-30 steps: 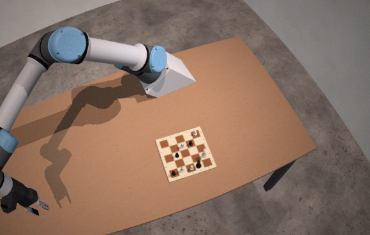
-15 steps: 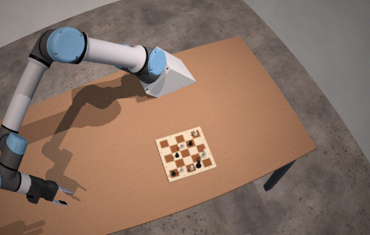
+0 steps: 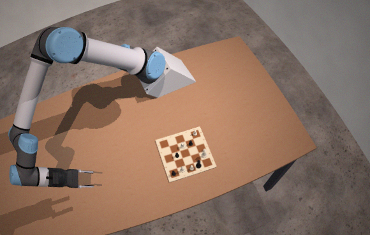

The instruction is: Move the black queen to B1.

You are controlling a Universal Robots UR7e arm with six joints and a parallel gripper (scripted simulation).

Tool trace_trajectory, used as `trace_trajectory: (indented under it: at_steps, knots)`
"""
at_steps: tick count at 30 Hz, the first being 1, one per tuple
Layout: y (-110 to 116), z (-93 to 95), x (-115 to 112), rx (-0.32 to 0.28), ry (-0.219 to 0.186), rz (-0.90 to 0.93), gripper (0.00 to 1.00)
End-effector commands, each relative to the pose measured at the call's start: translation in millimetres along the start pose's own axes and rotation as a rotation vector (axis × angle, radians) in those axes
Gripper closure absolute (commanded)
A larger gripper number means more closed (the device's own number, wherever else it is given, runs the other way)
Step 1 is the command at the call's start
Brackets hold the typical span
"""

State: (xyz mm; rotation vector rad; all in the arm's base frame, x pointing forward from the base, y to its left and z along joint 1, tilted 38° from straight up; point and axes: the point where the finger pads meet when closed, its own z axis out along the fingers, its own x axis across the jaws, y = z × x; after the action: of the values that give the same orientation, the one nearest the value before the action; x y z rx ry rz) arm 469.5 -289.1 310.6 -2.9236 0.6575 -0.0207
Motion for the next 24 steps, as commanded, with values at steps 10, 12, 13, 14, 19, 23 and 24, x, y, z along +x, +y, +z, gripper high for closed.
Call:
trace_trajectory:
  at_steps: [10,12,13,14,19,23,24]
  knots:
    - [-24.3,52.1,-59.1,0.241,-0.071,-0.32,0.0]
    - [-27.2,56.7,-65.1,0.269,-0.072,-0.352,0.0]
    - [-28.4,58.6,-67.8,0.281,-0.072,-0.366,0.0]
    - [-29.6,60.4,-70.2,0.292,-0.072,-0.378,0.0]
    - [-33.9,66.5,-78.6,0.332,-0.069,-0.422,0.0]
    - [-35.5,68.7,-81.7,0.347,-0.067,-0.439,0.0]
    - [-35.7,69.0,-82.1,0.349,-0.067,-0.441,0.0]
